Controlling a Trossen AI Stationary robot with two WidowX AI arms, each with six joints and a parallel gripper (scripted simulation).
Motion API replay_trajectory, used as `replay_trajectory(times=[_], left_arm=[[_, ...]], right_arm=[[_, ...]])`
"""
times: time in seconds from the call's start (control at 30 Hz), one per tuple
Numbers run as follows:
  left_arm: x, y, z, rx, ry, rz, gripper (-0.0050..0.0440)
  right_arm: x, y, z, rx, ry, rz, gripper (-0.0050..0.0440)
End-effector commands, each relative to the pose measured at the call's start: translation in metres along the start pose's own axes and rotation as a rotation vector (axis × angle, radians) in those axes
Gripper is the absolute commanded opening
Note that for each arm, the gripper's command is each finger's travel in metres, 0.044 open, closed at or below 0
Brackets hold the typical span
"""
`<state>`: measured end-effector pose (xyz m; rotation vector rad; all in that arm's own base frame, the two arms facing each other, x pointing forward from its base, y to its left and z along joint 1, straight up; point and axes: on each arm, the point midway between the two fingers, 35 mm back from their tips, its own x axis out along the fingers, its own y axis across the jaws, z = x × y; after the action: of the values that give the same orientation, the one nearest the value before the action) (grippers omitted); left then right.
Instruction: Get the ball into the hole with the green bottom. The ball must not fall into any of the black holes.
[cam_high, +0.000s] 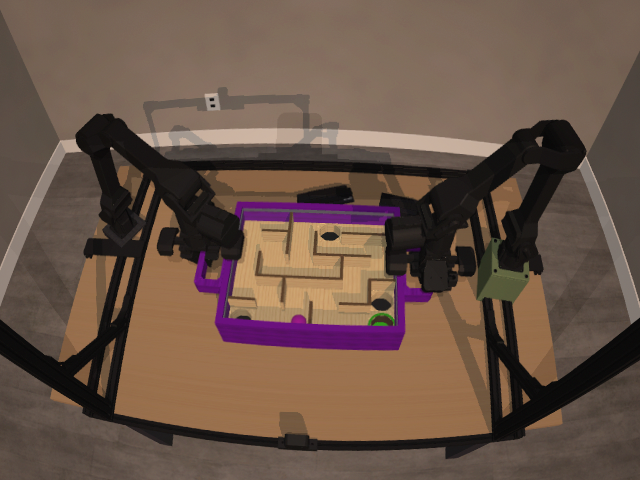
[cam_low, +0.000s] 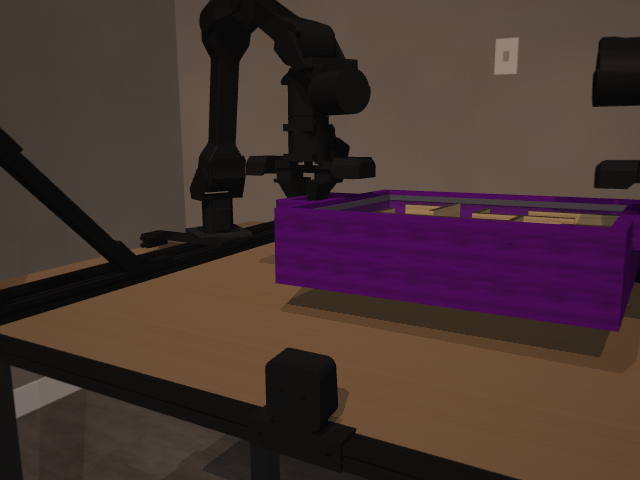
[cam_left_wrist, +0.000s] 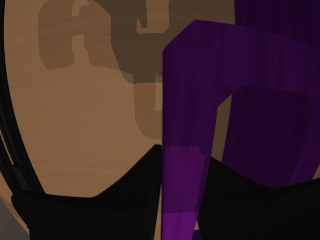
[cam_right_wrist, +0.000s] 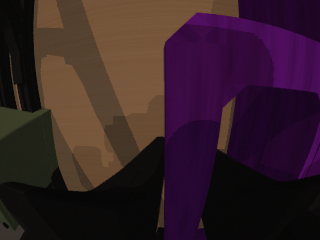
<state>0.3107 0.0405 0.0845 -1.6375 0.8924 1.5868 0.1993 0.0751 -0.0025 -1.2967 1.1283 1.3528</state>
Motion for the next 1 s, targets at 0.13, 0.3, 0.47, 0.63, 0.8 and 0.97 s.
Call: replay_trajectory(times=[0.13, 0.3, 0.47, 0.63, 0.8, 0.97], left_arm=[[-0.0059, 0.0001, 0.0000, 0.000, -0.007, 0.015, 0.0020], [-0.0083, -0.0003, -0.0011, 0.000, -0.034, 0.025, 0.0020], [-0.0082, -0.0002, -0.0016, 0.000, -0.047, 0.024, 0.0020], [-0.0056, 0.0002, -0.0014, 0.000, -0.044, 0.013, 0.0020], [-0.0037, 0.0005, 0.0006, 0.000, 0.008, 0.007, 0.0020], [-0.0045, 0.0003, 0.0011, 0.000, 0.023, 0.010, 0.0020]], right_arm=[[0.0038, -0.0001, 0.0004, 0.000, 0.006, -0.026, 0.0020], [0.0064, 0.0002, 0.0013, 0.001, 0.033, -0.035, 0.0020], [0.0063, 0.0002, 0.0018, 0.001, 0.046, -0.034, 0.0020], [0.0037, -0.0001, 0.0018, 0.001, 0.043, -0.023, 0.0020], [0.0015, -0.0003, -0.0001, 0.000, -0.008, -0.017, 0.0020], [0.0022, -0.0002, -0.0007, 0.000, -0.024, -0.021, 0.0020]])
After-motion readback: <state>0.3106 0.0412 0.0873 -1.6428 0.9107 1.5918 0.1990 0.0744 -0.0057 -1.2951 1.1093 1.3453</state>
